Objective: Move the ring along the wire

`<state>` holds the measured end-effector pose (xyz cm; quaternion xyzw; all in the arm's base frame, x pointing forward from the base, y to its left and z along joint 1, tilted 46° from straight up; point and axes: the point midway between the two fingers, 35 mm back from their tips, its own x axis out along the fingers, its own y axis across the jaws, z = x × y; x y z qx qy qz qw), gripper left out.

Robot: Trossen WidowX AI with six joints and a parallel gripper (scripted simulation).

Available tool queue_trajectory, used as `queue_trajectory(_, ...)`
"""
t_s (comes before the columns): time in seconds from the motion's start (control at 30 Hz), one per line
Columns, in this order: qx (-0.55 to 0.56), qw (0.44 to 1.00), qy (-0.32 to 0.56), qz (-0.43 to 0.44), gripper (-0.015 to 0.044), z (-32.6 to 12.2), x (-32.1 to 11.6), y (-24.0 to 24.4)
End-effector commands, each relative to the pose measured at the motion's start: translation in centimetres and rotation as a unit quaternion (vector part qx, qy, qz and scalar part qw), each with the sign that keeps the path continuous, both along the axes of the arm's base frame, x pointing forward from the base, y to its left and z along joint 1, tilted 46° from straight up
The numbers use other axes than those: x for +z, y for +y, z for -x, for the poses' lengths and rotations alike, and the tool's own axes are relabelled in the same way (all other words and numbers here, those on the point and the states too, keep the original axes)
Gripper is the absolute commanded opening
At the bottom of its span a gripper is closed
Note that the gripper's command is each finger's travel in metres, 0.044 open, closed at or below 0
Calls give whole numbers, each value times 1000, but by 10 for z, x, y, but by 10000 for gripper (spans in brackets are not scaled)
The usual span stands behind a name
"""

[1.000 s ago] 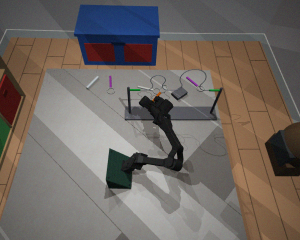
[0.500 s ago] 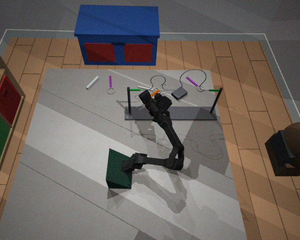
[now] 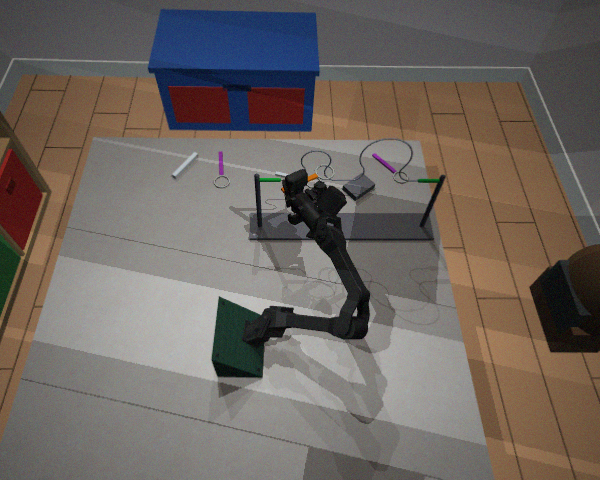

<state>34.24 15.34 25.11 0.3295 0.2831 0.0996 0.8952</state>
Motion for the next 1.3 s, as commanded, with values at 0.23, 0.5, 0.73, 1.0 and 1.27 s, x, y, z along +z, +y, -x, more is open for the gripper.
queue_trajectory(0.23,1,993,16,-118,-150,3,30,23)
queue_trajectory(0.5,0,986,23,-168,-150,4,47,32)
queue_trajectory(0.73,0,985,24,-170,-150,4,54,34)
queue_trajectory(1.0,1,991,18,-131,-150,4,54,33)
queue_trajectory(1.27,2,998,8,-60,-150,3,47,29)
